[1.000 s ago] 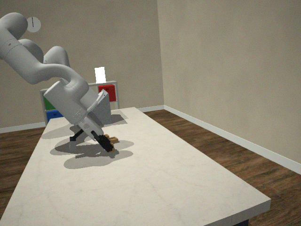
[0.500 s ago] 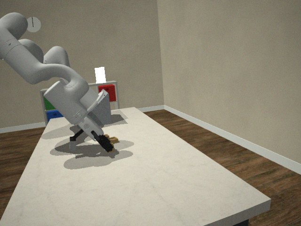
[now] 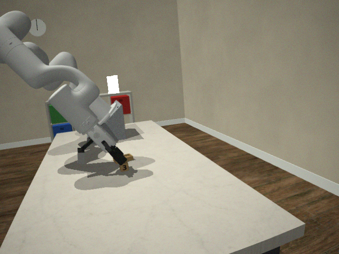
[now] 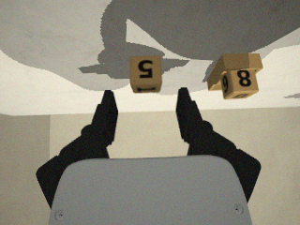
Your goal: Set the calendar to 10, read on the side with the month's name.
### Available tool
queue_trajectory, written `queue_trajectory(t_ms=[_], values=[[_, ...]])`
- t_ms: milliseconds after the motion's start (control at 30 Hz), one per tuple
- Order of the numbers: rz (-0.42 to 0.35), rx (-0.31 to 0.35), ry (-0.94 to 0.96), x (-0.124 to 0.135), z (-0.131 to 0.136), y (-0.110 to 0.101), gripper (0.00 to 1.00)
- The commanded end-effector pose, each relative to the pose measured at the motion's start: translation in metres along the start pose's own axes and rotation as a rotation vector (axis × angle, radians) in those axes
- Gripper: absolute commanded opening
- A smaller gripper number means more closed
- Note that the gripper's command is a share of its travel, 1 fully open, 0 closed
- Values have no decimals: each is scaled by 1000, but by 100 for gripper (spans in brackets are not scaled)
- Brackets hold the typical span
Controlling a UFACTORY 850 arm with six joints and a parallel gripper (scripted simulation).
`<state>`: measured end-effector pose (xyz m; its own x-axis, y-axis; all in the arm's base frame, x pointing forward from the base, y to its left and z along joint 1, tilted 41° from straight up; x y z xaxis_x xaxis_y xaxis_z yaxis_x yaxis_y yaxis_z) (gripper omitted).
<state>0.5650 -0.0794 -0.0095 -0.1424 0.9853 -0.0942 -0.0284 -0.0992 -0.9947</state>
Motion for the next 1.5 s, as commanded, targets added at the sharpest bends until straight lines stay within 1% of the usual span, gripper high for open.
queue_trajectory(t_ms=[0, 67, 300, 467, 800, 933, 1033, 1133, 1200, 1333, 1467], values=[[0, -1, -1, 7, -2, -10, 69], [0, -1, -1, 7, -2, -10, 69], [0, -1, -1, 20, -4, -29, 69], [0, -1, -1, 25, -6, -37, 69], [1, -1, -1, 27, -6, -39, 69], [12, 9, -1, 28, -5, -38, 69], [37, 26, -3, 31, -3, -37, 69], [78, 47, -4, 34, -2, -36, 69], [78, 47, -4, 34, -2, -36, 69], [152, 67, -4, 38, -2, -35, 69], [228, 69, -2, 40, -4, -35, 69]])
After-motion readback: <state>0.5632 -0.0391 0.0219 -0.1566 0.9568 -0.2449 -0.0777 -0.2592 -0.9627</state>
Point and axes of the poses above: the point where the finger pads meet when closed, its own y axis out along the fingers, its own z axis across the jaws, x = y × z, the point moved 4 cm from there along -y, back along the fingers, and after that the axes turned 11 degrees about -y, right-handed, at the moved point
